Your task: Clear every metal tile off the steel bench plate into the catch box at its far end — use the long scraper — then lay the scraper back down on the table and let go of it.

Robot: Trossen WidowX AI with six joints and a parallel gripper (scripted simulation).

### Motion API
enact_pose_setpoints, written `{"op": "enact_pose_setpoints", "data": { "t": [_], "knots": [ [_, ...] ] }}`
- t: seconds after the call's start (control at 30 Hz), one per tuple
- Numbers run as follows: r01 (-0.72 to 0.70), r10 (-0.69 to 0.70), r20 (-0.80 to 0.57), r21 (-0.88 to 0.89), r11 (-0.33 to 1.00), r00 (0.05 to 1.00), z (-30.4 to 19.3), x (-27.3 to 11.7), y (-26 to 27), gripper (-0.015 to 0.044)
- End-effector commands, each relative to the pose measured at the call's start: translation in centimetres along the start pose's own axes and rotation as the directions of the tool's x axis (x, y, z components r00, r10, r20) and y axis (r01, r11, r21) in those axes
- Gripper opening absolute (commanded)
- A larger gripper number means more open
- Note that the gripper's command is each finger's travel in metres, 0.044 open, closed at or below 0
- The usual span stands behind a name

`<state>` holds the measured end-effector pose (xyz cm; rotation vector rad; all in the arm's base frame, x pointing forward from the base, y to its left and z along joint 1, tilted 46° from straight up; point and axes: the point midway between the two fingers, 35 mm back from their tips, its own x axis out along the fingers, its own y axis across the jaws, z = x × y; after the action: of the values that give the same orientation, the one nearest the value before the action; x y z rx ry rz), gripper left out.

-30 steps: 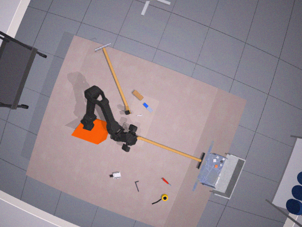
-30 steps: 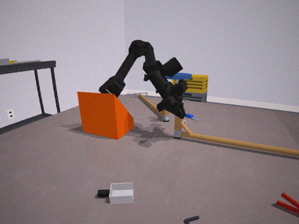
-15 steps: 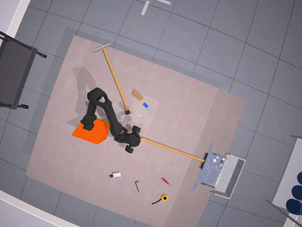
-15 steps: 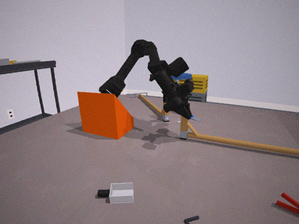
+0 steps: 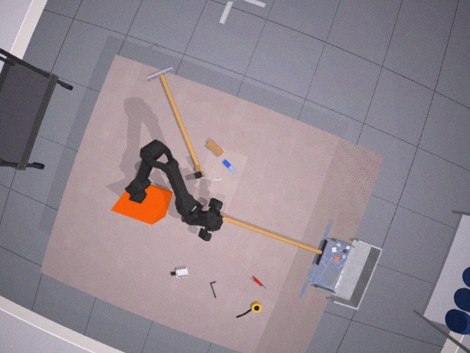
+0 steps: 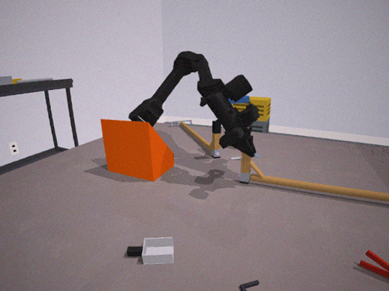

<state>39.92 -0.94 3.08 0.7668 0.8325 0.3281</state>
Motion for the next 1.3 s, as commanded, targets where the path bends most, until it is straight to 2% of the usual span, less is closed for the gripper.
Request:
{"op": "enact_pose_setpoints", "data": {
  "t": [0.0, 1.27],
  "knots": [
    [0.001, -0.001, 0.005, 0.003, 1.000, 1.000, 0.5, 0.3, -0.1, 0.0000],
    [-0.001, 0.001, 0.007, 0.001, 1.000, 1.000, 5.4, 3.8, 0.6, 0.0000]
  ]
}}
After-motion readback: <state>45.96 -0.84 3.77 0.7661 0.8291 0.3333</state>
